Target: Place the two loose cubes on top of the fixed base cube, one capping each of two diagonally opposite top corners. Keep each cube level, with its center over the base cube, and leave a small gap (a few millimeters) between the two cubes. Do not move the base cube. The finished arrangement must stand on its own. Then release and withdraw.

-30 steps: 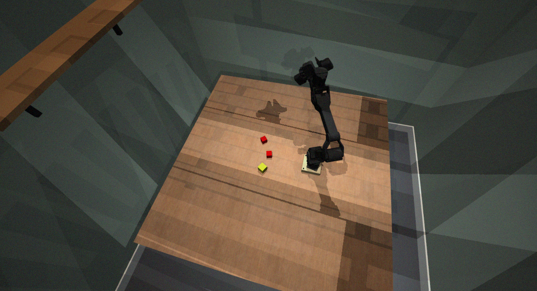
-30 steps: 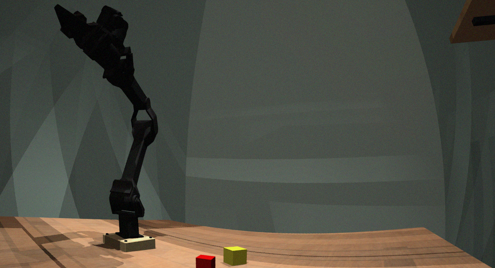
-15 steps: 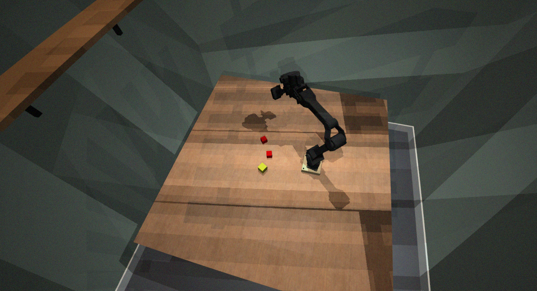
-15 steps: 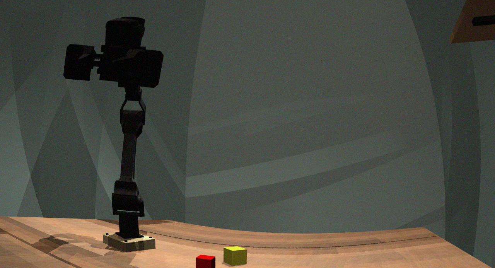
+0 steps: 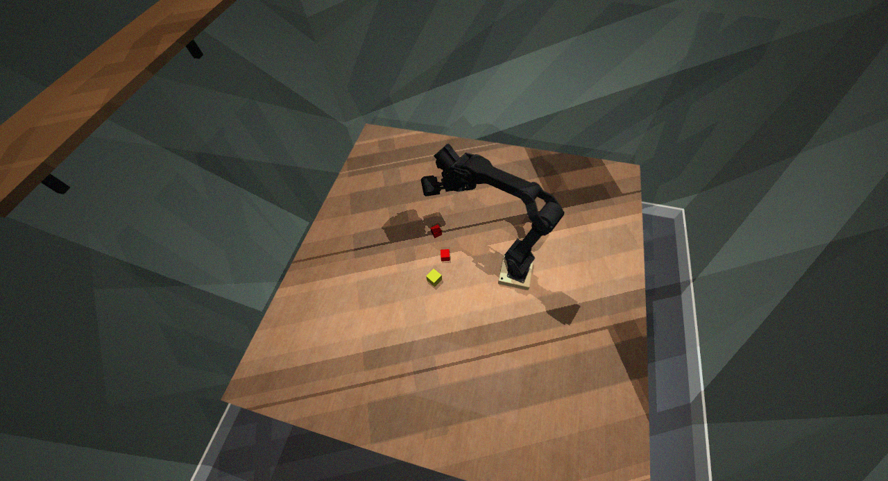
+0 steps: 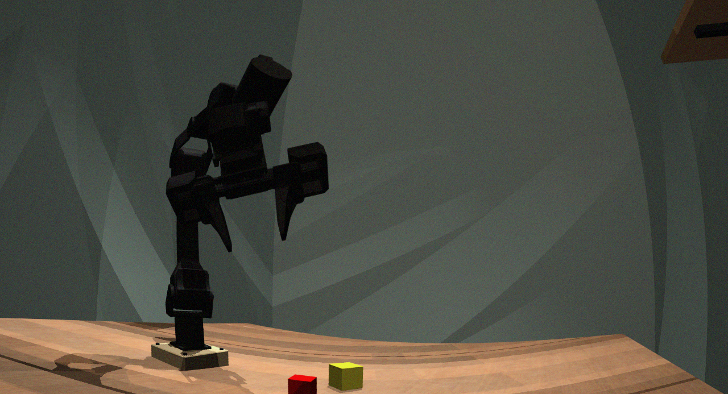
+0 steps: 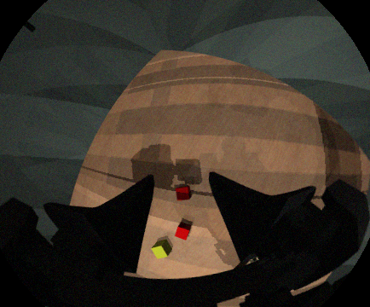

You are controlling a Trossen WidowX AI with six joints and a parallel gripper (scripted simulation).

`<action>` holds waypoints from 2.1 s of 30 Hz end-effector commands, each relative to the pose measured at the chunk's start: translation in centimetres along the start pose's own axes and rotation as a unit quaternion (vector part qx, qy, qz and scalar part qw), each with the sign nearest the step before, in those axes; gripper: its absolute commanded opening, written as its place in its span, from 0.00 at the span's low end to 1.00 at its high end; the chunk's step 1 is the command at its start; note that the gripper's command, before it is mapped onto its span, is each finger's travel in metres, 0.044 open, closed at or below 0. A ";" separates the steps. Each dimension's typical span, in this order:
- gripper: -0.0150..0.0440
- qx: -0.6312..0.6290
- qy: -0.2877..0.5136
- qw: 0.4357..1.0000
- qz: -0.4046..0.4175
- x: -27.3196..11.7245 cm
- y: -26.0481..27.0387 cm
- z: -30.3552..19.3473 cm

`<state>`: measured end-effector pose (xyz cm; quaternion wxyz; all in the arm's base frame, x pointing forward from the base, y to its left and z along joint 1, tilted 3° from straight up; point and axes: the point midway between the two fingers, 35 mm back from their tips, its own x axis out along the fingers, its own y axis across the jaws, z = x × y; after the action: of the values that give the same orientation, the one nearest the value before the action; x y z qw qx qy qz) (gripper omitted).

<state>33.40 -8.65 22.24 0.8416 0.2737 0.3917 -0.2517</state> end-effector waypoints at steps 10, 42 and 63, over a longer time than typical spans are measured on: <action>0.70 0.096 0.202 0.968 -0.111 1.4 3.4 -12.8; 0.70 0.117 0.240 0.947 -0.179 7.0 1.4 -20.6; 0.70 0.117 0.240 0.947 -0.179 9.6 0.5 -22.2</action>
<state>27.70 4.25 3.48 0.6288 0.3507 0.5873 -0.3697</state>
